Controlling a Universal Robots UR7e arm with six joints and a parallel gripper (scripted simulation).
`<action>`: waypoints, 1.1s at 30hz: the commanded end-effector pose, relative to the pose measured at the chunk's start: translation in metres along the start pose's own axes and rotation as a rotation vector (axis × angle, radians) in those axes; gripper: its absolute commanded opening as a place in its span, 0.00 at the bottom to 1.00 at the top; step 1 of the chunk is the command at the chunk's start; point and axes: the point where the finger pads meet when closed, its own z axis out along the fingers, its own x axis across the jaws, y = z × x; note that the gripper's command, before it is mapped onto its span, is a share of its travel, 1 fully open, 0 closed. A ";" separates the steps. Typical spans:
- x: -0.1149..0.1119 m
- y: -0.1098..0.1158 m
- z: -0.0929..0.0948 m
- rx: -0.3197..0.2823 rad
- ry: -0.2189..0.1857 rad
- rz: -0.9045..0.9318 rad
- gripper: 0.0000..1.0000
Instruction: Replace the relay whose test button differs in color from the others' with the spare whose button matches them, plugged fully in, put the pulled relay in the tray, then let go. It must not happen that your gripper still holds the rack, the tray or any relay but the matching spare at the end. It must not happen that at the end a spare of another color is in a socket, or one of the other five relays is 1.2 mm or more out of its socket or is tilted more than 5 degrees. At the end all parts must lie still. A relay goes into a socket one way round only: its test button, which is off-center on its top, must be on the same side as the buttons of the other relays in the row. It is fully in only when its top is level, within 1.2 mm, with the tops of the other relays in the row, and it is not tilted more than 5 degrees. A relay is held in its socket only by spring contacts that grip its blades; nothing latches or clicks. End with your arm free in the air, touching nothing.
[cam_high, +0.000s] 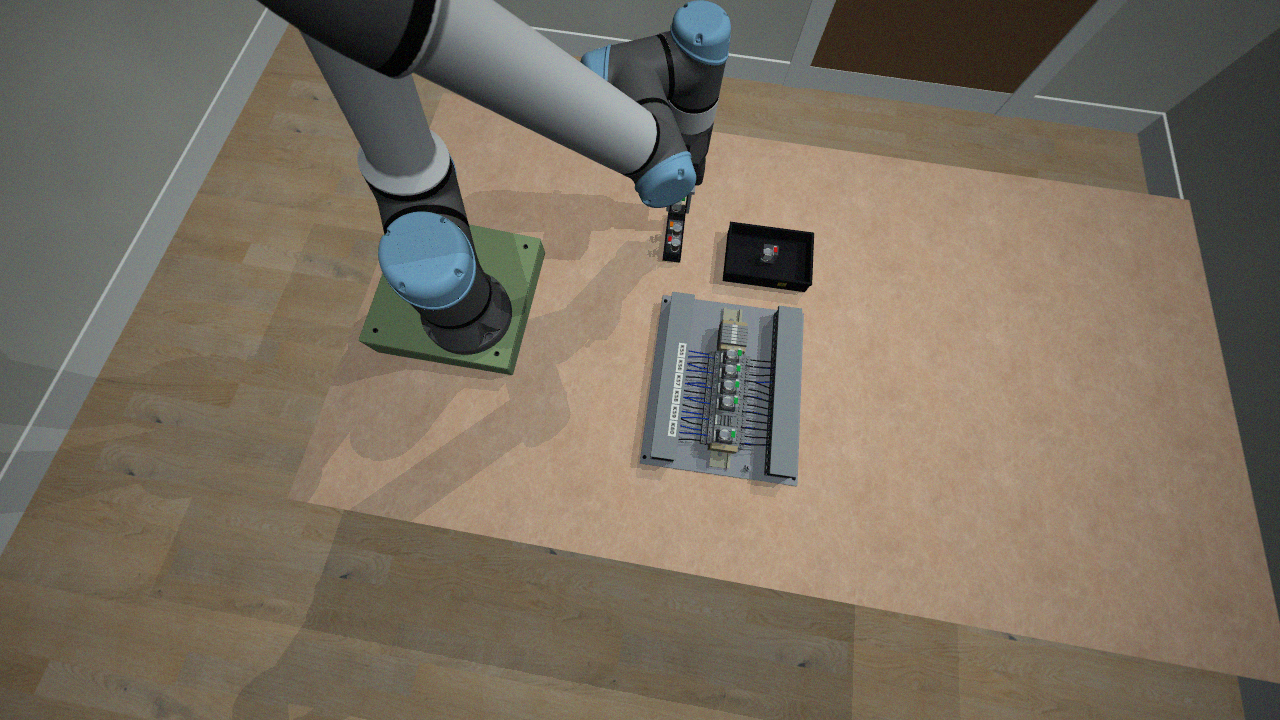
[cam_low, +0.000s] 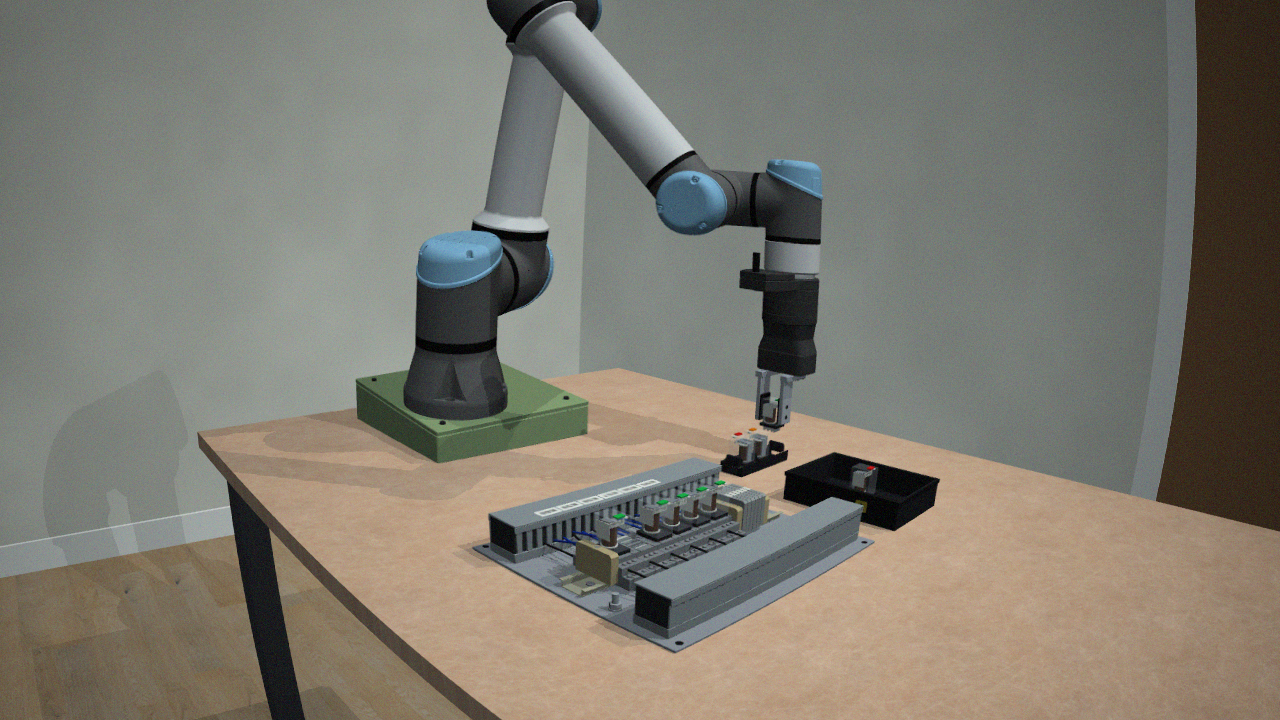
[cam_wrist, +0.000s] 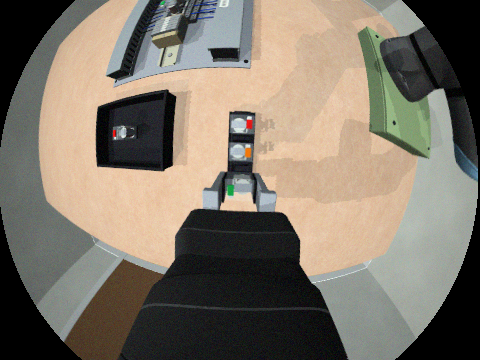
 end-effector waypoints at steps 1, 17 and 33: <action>0.000 0.000 -0.002 0.000 0.000 0.000 0.00; 0.000 0.000 -0.022 0.000 0.000 0.000 0.00; 0.000 0.000 -0.051 0.000 0.000 0.000 0.00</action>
